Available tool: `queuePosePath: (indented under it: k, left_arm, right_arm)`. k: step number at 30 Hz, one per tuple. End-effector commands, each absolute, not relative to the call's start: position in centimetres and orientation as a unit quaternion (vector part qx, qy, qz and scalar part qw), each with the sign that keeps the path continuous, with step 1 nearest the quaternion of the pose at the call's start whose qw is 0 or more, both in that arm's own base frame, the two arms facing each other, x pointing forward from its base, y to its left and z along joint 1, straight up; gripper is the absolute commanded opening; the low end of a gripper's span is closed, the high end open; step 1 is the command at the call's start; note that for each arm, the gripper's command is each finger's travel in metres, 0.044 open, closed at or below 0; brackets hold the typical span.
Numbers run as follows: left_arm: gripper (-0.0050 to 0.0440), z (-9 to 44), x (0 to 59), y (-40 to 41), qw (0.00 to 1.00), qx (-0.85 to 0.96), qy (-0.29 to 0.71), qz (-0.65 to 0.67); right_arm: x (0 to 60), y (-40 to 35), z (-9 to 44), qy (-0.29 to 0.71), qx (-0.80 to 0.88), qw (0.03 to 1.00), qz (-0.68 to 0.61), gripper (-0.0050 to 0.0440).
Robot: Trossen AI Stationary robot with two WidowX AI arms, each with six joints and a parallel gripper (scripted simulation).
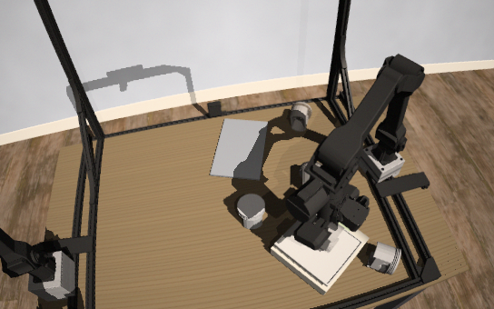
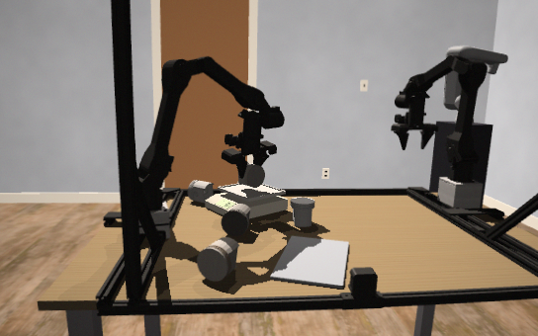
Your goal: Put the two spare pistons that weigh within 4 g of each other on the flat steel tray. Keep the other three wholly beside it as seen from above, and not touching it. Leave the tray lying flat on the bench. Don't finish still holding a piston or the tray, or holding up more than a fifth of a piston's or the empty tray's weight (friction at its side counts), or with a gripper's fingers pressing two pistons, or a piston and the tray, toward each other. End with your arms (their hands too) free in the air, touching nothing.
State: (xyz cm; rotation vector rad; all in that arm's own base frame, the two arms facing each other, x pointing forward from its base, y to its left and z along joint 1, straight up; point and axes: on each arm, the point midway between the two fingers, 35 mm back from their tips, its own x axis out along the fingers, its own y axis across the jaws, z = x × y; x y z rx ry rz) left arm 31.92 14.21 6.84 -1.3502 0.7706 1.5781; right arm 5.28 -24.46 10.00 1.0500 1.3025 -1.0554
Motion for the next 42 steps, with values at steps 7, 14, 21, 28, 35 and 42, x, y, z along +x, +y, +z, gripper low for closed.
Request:
queuePosePath:
  k: [7, 14, 21, 28, 35, 42]
  left_arm:
    - [0.0158, 9.3, 32.4, 14.4, 0.455, -0.552, 0.302, 0.631]
    - [0.0158, 10.1, 32.4, 14.4, 0.455, -0.552, 0.302, 0.631]
    - [0.0158, 11.3, 32.4, 14.4, 0.455, -0.552, 0.302, 0.631]
    - [0.0158, 12.3, 32.4, 14.4, 0.455, -0.552, 0.301, 0.63]
    - [0.0158, 12.6, 32.5, 14.4, 0.457, -0.554, 0.299, 0.628]
    - [0.0158, 13.0, 31.3, 13.8, 0.48, -0.542, 0.322, 0.609]
  right_arm:
    - [5.3, -24.4, 10.0, 0.551, 0.444, 0.551, -0.444, 0.044]
    - [5.3, -24.4, 10.0, 0.551, 0.444, 0.551, -0.444, 0.044]
    - [5.3, -24.4, 10.0, 0.551, 0.444, 0.551, -0.444, 0.044]
    - [5.3, -24.4, 10.0, 0.551, 0.444, 0.551, -0.444, 0.044]
    - [5.3, -24.4, 10.0, 0.551, 0.444, 0.551, -0.444, 0.044]
    - [5.3, -24.4, 10.0, 0.551, 0.444, 0.551, -0.444, 0.044]
